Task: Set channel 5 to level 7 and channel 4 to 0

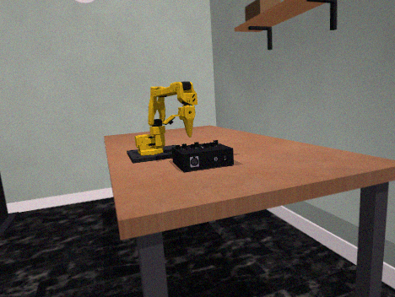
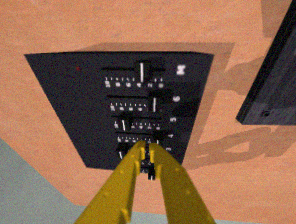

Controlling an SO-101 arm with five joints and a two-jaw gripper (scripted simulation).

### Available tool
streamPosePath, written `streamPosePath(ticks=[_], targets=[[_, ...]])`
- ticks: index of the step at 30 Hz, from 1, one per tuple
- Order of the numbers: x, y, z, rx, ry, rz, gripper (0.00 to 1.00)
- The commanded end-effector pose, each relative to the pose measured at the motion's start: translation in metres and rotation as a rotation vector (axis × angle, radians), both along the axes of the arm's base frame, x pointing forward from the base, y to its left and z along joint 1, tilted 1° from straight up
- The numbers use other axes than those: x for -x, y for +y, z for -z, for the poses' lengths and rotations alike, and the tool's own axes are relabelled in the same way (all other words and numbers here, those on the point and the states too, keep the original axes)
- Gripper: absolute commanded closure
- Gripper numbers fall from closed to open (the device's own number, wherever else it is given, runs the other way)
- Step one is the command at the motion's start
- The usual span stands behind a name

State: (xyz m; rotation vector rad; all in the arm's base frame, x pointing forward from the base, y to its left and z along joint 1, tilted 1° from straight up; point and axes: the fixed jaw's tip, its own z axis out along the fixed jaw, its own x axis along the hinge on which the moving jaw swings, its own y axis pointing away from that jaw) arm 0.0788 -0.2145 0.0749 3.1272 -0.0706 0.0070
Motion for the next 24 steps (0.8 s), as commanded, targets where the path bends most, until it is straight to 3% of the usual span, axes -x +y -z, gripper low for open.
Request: streamPosePath(ticks=[1, 24], targets=[[-0.0014, -0.0006, -0.0085, 0.029, -0.012, -0.002, 1.00], [-0.0020, -0.0024, -0.0152, 0.061, -0.025, -0.002, 1.00]])
